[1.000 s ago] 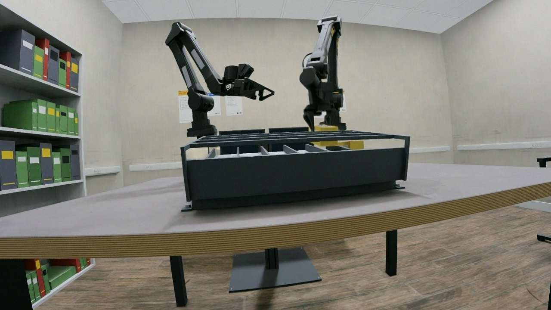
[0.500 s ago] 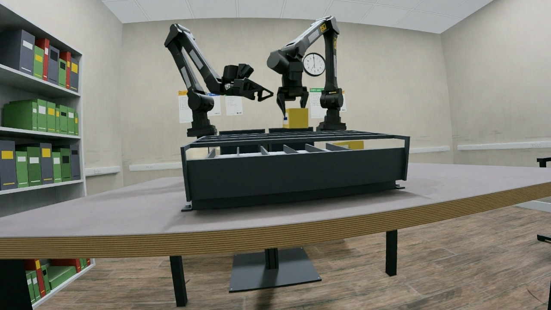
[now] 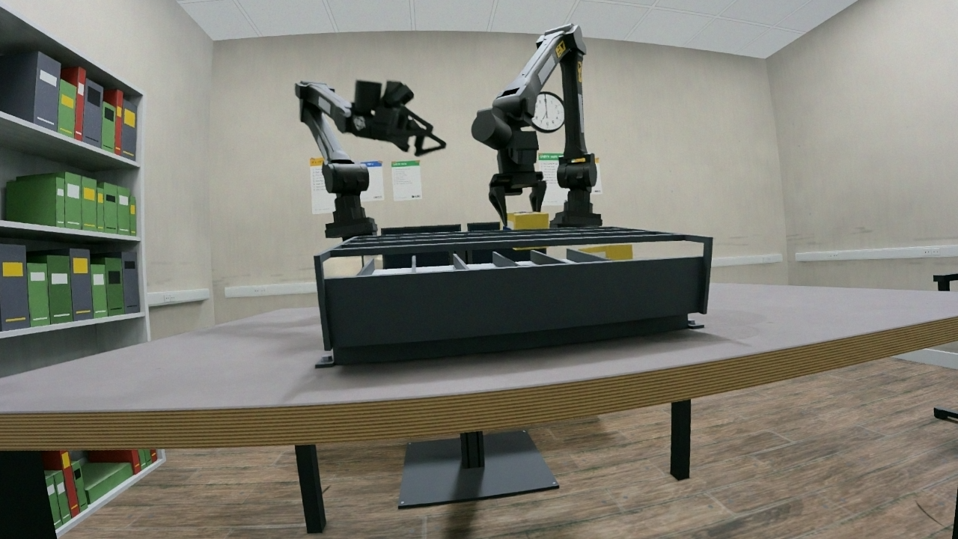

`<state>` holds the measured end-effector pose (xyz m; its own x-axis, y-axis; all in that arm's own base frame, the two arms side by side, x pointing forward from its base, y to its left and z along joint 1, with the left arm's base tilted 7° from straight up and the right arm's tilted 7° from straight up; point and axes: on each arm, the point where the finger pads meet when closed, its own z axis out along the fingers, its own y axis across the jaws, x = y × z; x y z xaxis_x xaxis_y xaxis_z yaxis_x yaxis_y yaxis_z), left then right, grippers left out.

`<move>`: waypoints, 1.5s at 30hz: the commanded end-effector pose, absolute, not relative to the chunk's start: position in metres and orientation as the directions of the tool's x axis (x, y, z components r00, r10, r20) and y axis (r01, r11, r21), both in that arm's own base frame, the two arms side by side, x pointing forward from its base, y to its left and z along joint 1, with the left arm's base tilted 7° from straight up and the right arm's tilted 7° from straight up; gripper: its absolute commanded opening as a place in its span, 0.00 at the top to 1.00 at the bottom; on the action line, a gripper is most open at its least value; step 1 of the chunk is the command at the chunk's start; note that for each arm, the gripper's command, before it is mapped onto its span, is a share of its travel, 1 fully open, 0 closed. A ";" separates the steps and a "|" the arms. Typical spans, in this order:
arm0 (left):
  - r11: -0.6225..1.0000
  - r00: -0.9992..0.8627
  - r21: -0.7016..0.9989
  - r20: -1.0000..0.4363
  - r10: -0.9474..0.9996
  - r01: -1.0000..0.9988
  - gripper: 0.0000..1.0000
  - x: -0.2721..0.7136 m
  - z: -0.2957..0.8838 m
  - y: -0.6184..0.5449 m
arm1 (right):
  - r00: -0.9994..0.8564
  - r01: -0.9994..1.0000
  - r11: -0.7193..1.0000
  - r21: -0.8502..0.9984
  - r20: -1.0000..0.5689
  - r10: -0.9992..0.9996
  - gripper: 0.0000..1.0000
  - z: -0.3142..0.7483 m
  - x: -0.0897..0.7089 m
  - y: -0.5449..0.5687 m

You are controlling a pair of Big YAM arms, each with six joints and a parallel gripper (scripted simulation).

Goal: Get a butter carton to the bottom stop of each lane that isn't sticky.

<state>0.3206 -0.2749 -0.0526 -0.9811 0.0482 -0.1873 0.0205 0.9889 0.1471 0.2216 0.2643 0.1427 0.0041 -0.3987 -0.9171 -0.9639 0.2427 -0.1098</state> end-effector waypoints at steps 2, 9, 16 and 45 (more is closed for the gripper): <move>0.995 -0.970 0.100 -0.238 0.044 0.021 0.40 0.332 -0.044 -0.290 | 0.162 -0.967 0.097 -0.235 -0.863 -0.478 0.00 0.183 0.265 0.256; 0.993 -0.974 0.117 -0.221 0.054 0.029 0.40 0.318 -0.074 -0.283 | 0.189 -0.978 -0.014 -0.208 -0.853 -0.486 0.00 0.205 0.283 0.237; 0.996 -0.967 0.089 -0.250 0.049 0.028 0.40 0.338 -0.067 -0.302 | 0.173 -0.985 -0.089 -0.149 -0.852 -0.494 0.00 0.224 0.301 0.219; 0.993 -0.967 0.110 -0.248 0.060 0.034 0.09 0.317 -0.029 -0.202 | 0.061 -0.996 -0.086 -0.019 -0.848 -0.527 0.00 0.215 0.303 0.227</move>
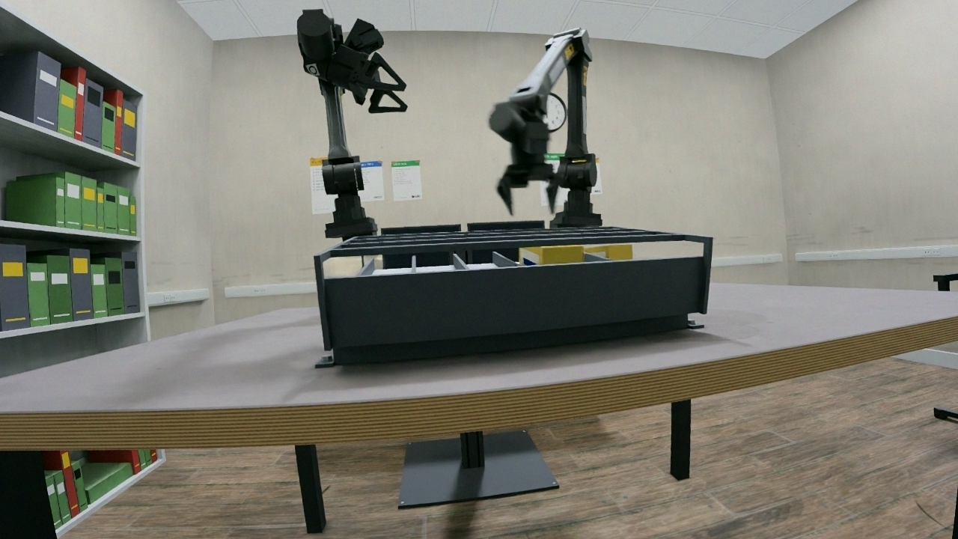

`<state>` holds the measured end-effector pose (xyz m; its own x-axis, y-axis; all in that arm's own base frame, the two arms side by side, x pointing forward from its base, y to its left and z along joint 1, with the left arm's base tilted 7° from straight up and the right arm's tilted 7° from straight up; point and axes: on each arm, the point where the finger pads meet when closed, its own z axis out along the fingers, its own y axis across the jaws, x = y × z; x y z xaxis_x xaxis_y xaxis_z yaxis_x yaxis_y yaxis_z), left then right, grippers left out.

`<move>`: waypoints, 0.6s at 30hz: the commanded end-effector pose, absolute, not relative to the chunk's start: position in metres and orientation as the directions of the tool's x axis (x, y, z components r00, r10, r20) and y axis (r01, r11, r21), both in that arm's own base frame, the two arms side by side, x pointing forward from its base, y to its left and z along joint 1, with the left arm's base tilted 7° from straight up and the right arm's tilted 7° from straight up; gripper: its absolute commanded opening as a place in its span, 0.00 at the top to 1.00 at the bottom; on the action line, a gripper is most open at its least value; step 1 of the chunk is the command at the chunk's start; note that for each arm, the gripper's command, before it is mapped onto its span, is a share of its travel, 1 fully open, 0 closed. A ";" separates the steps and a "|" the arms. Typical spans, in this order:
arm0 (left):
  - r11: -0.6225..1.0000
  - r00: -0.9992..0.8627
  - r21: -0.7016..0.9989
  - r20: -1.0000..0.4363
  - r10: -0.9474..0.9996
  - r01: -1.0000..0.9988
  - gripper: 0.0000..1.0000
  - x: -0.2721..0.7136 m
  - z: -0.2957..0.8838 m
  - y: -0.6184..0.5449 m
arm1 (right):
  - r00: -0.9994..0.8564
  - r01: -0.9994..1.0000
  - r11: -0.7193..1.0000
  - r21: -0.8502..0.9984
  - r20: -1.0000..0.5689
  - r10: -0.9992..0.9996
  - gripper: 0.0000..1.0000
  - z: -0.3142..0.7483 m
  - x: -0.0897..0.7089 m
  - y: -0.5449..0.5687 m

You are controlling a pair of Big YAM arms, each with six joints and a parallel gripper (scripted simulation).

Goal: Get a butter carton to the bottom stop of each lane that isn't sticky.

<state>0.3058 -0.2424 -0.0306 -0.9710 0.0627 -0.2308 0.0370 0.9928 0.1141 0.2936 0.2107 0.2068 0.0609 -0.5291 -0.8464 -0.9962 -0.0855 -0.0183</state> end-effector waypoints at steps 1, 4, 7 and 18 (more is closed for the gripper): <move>0.994 -0.967 0.110 -0.250 0.051 0.024 0.09 0.315 -0.032 -0.186 | 0.042 -0.997 -0.077 0.000 -0.841 -0.539 0.00 0.209 0.303 0.233; 0.994 -0.967 0.105 -0.255 0.015 -0.012 0.09 0.303 -0.042 -0.138 | -0.037 -0.996 -0.037 0.075 -0.792 -0.609 0.00 0.166 0.293 0.267; 0.994 -0.966 0.099 -0.259 -0.019 -0.046 0.09 0.288 -0.050 -0.103 | -0.043 -0.998 0.003 0.055 -0.743 -0.668 0.00 0.130 0.284 0.310; 0.990 -0.962 0.089 -0.260 -0.082 -0.108 0.09 0.258 -0.063 -0.059 | -0.039 -0.988 0.135 -0.070 -0.737 -0.675 0.00 0.069 0.222 0.415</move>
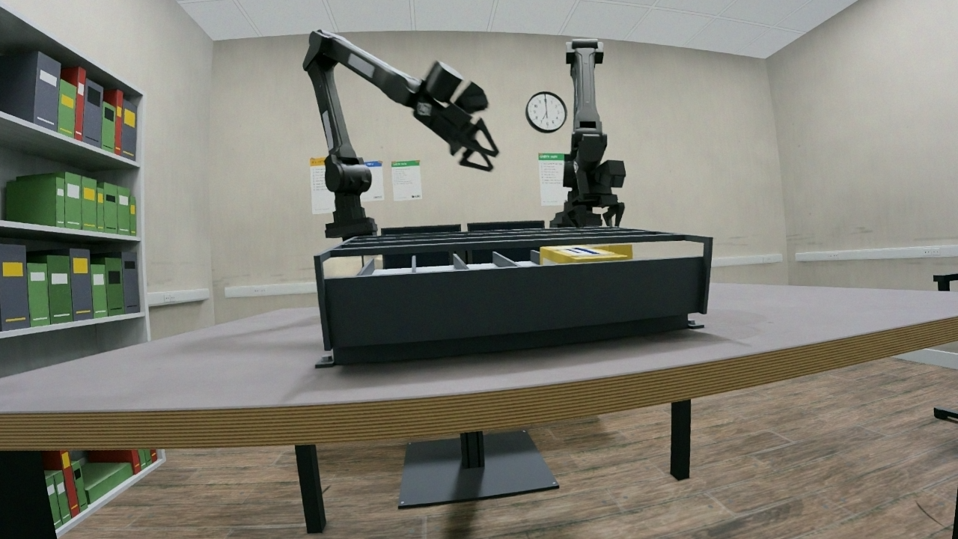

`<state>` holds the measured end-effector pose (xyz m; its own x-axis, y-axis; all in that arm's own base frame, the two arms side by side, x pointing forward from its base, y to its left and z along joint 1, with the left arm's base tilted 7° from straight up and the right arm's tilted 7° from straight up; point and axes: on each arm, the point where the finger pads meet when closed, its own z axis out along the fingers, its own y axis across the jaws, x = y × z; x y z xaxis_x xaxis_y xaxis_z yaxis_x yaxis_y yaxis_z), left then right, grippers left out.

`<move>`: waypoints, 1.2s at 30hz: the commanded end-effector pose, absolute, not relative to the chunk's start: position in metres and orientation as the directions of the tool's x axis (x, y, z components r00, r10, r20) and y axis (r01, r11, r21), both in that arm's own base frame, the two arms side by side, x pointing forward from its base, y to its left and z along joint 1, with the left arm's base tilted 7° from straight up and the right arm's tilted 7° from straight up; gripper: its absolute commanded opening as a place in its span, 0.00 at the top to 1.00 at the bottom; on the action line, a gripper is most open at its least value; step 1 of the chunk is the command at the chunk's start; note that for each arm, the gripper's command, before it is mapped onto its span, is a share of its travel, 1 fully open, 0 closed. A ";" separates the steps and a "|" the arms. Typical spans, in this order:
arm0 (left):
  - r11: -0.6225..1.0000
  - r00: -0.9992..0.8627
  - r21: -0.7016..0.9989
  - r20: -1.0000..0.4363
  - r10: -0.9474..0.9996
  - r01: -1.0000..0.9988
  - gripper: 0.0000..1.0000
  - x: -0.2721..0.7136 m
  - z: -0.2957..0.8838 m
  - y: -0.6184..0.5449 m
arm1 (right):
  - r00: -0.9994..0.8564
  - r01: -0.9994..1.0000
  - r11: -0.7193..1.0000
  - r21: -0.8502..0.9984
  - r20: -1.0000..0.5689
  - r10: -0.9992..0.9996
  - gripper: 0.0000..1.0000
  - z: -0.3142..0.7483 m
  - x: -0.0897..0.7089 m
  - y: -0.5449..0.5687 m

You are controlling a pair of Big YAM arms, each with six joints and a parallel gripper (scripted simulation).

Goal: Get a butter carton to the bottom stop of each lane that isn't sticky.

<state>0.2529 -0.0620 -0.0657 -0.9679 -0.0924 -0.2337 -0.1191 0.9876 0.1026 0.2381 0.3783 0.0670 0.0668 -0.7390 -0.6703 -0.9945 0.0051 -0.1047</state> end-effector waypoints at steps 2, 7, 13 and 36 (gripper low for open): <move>0.989 -0.960 0.084 -0.263 -0.099 -0.125 0.09 0.260 -0.063 -0.059 | -0.052 -0.981 0.174 -0.080 -0.764 -0.643 0.00 0.065 0.205 0.433; 0.990 -0.959 0.082 -0.269 -0.092 -0.118 0.09 0.271 -0.064 -0.063 | -0.087 -0.964 0.256 -0.069 -0.829 -0.553 0.00 0.059 0.160 0.461; 0.989 -0.963 0.090 -0.253 -0.091 -0.117 0.09 0.267 -0.087 -0.056 | -0.089 -0.958 0.281 -0.066 -0.858 -0.506 0.00 0.063 0.143 0.473; 0.989 -0.961 0.086 -0.261 -0.090 -0.117 0.41 0.273 -0.101 -0.057 | -0.060 -0.952 0.293 -0.091 -0.881 -0.470 0.00 0.075 0.139 0.480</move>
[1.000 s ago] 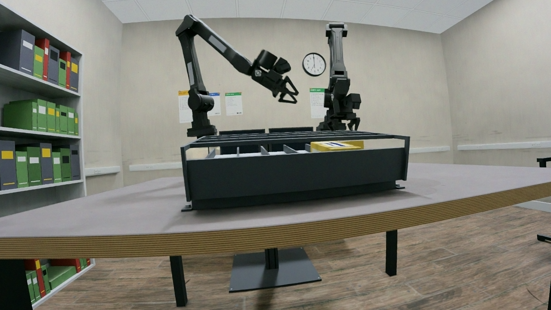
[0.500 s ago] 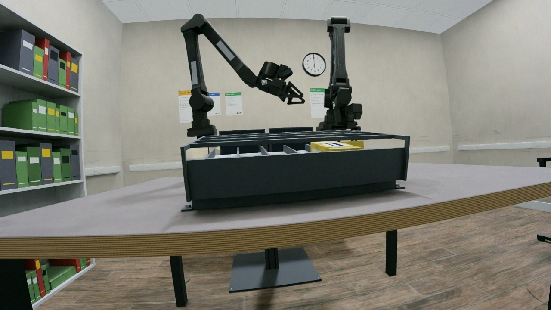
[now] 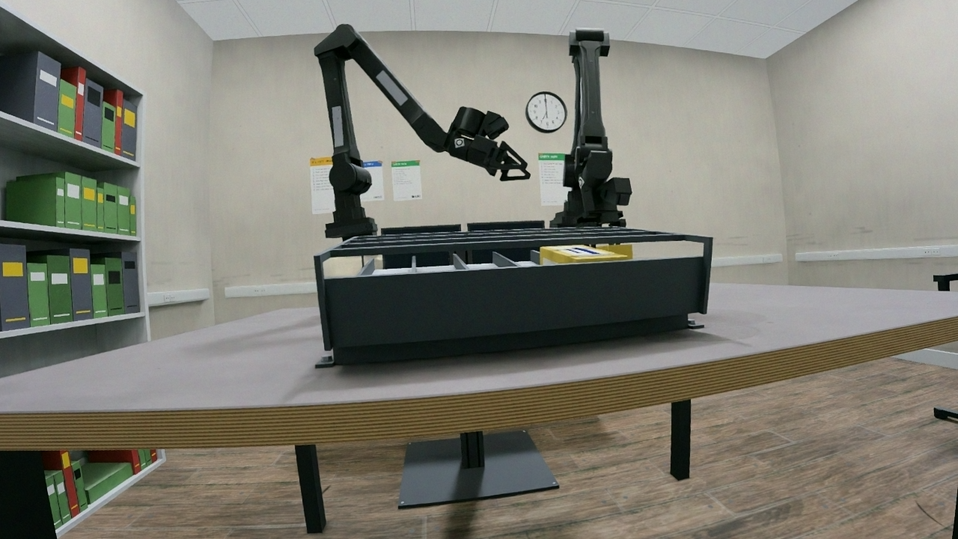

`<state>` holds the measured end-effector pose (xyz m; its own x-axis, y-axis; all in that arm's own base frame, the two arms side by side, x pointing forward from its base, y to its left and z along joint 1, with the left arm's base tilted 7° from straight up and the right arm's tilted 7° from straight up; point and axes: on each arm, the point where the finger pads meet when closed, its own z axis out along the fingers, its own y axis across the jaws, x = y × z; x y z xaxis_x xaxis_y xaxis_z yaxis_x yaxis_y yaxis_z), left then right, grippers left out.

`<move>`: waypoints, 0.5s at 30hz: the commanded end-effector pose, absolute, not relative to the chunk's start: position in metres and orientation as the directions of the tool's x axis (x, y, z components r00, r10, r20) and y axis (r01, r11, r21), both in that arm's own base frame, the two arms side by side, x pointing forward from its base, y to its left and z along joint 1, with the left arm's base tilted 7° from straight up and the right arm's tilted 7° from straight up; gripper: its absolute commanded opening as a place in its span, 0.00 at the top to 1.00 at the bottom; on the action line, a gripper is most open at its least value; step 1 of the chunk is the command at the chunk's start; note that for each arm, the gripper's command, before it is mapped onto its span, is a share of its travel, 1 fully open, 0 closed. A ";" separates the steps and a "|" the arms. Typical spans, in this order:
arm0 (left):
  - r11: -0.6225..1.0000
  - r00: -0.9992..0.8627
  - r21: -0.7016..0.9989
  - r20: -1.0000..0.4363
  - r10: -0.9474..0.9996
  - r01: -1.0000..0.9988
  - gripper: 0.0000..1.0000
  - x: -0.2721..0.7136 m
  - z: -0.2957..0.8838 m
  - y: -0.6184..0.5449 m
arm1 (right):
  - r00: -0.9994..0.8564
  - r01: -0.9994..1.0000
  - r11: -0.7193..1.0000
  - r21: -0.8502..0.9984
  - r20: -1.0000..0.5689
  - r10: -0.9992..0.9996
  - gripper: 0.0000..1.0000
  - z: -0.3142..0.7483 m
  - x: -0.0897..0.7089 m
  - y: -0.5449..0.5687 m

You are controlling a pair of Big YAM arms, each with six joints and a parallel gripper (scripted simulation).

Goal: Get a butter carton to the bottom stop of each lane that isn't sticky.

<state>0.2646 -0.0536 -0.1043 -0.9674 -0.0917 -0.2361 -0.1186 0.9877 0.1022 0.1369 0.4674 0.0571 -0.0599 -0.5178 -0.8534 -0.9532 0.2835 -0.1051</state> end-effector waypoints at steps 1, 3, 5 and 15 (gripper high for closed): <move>0.990 -0.960 0.085 -0.264 -0.091 -0.117 0.41 0.273 -0.099 -0.057 | -0.060 -0.952 0.293 -0.091 -0.881 -0.470 0.00 0.075 0.139 0.480; 0.990 -0.960 0.085 -0.265 -0.089 -0.115 0.41 0.273 -0.092 -0.059 | -0.060 -0.952 0.293 -0.091 -0.881 -0.470 0.00 0.075 0.139 0.480; 0.990 -0.959 0.084 -0.270 -0.090 -0.116 0.41 0.276 -0.080 -0.063 | -0.060 -0.952 0.293 -0.091 -0.881 -0.470 0.00 0.075 0.139 0.480; 0.990 -0.956 0.079 -0.278 -0.092 -0.118 0.41 0.272 0.007 -0.073 | -0.060 -0.952 0.293 -0.091 -0.881 -0.470 0.00 0.075 0.139 0.480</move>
<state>0.2467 -0.0551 -0.0489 -0.9746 -0.0825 -0.2080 -0.1073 0.9880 0.1107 0.1369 0.4674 0.0572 -0.0603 -0.5176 -0.8535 -0.9532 0.2837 -0.1047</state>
